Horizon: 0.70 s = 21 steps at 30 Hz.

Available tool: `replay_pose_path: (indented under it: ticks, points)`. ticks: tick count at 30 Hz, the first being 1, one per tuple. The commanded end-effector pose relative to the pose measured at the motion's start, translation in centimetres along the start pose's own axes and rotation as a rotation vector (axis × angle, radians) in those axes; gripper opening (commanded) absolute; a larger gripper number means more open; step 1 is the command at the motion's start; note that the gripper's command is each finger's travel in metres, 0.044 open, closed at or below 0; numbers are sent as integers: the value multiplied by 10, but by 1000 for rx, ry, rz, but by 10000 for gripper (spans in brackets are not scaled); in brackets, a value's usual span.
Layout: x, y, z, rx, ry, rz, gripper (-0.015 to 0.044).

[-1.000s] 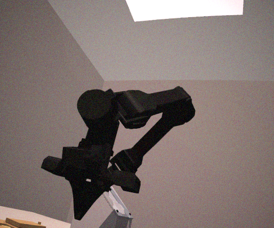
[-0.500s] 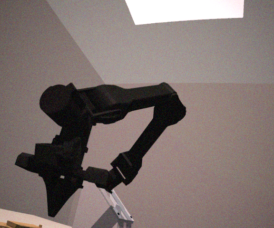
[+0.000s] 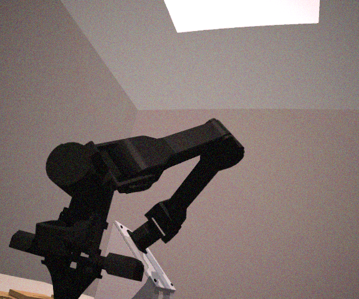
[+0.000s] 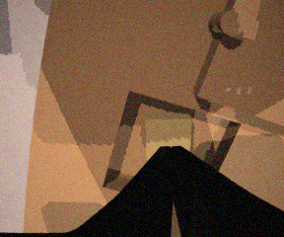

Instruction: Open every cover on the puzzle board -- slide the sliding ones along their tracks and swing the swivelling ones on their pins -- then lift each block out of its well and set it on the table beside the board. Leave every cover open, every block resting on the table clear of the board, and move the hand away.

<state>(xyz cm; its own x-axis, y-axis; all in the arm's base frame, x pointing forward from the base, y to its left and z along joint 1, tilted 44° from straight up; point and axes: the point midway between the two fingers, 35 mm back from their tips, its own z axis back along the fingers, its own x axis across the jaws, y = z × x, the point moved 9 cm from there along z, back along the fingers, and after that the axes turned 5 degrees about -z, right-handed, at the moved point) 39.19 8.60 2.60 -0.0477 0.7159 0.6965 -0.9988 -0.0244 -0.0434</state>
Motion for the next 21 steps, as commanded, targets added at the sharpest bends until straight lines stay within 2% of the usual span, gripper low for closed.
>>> replay_pose_path:
  ticks: [1, 21]
  points:
    - [-1, 0, -3, -4, -2, -9, 0]
    - [0, 1, -14, -4, -2, -9, 0]
